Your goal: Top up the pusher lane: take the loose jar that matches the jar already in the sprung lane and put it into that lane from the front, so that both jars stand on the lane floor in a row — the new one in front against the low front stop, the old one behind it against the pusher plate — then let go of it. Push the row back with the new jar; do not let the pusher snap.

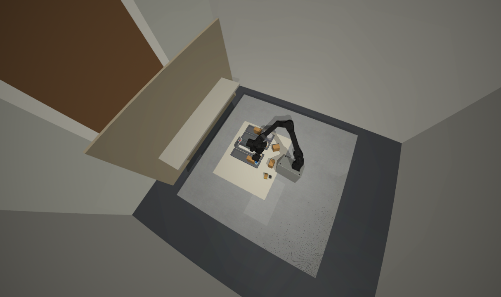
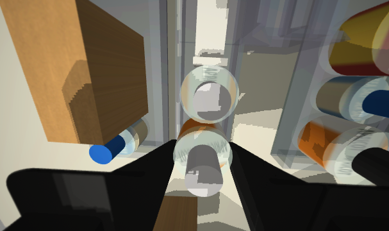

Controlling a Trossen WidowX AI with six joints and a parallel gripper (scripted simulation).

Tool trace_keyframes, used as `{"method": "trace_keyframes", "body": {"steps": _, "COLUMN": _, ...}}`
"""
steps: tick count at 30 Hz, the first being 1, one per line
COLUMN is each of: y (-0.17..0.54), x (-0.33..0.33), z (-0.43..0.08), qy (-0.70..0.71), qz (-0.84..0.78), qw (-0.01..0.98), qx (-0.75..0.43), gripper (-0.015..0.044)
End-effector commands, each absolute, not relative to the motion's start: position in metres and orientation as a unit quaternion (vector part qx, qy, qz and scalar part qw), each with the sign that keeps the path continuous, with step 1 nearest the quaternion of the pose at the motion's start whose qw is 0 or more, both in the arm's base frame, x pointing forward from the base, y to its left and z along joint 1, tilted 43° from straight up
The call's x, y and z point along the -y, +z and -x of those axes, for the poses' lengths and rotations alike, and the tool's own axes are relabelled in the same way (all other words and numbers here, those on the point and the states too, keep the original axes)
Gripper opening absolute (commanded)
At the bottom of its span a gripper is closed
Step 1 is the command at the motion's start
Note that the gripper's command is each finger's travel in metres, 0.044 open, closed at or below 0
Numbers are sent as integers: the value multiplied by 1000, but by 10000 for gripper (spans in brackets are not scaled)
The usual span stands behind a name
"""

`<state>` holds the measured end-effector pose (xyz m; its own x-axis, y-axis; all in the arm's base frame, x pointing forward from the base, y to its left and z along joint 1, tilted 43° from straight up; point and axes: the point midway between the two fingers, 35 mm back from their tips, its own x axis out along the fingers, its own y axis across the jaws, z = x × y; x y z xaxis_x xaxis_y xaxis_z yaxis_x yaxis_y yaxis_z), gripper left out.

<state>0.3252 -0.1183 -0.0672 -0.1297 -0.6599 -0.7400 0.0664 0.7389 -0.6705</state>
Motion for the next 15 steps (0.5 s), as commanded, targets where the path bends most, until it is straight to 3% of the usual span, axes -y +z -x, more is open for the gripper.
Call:
{"method": "trace_keyframes", "body": {"steps": 1, "y": -66, "x": 120, "z": -332, "qy": -296, "qz": 214, "qw": 633, "qx": -683, "gripper": 0}}
{"method": "trace_keyframes", "body": {"steps": 15, "y": -70, "x": 124, "z": -330, "qy": -296, "qz": 214, "qw": 633, "qx": -683, "gripper": 0}}
